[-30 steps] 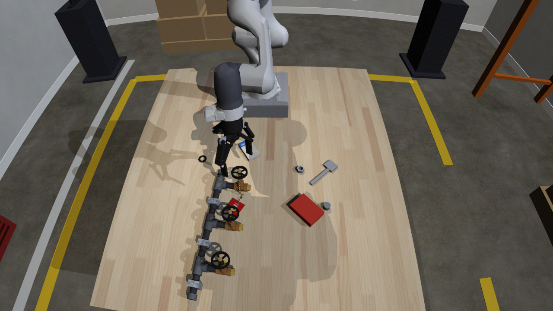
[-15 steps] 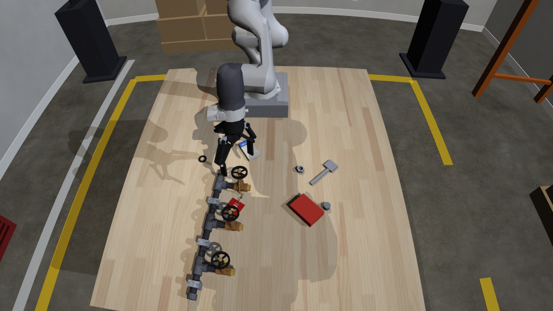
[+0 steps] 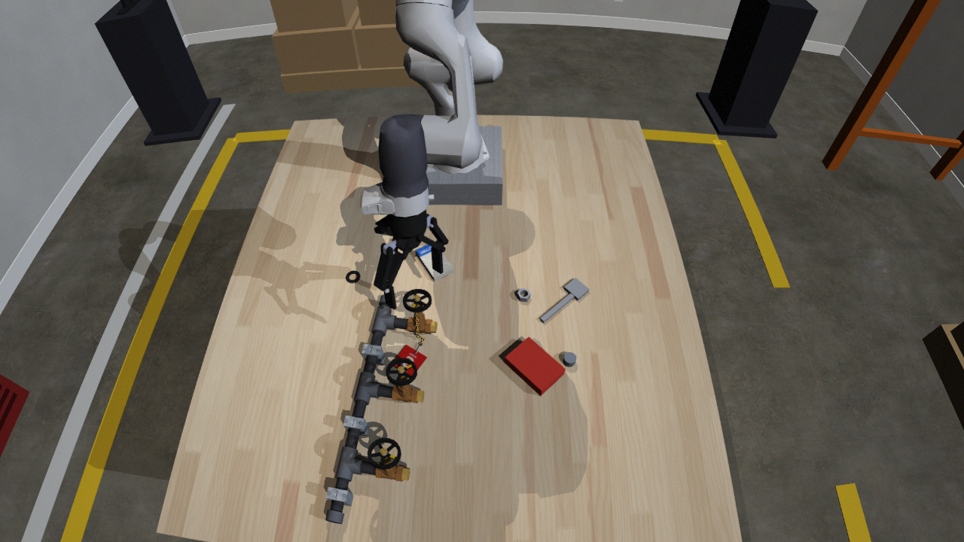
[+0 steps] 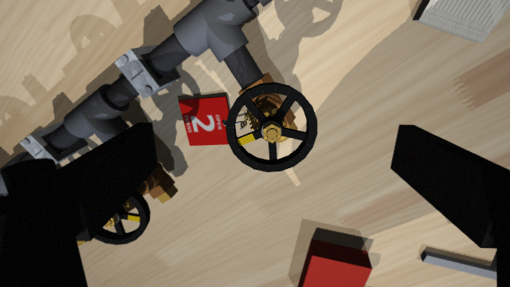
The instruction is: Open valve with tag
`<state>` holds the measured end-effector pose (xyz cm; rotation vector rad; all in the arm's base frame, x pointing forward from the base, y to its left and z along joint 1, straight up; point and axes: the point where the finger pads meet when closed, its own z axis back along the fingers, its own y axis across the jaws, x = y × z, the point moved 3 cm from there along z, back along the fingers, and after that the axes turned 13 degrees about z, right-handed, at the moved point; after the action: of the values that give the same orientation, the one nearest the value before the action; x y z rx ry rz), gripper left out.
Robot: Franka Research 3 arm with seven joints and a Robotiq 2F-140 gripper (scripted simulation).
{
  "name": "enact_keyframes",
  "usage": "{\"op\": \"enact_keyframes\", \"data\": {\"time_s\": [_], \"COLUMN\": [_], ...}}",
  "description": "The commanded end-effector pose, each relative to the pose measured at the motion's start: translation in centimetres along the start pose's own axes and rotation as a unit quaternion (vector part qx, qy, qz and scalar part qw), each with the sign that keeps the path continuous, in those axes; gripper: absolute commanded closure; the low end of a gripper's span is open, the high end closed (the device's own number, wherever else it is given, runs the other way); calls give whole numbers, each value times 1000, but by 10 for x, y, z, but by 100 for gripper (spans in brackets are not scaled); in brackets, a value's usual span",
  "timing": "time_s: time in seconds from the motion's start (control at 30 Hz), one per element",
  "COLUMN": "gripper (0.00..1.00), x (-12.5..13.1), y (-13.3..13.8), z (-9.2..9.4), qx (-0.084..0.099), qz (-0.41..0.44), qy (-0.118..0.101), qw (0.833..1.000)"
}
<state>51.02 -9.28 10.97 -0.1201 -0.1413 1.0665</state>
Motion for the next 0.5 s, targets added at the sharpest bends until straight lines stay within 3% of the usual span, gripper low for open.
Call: {"op": "enact_keyframes", "data": {"time_s": [0.0,0.47], "gripper": [0,0], "x": [2,2], "y": [-1,0], "z": [-6,-34], "qx": [-2,-2], "qz": [-7,-7], "qy": [0,0], "qw": [1000,1000]}}
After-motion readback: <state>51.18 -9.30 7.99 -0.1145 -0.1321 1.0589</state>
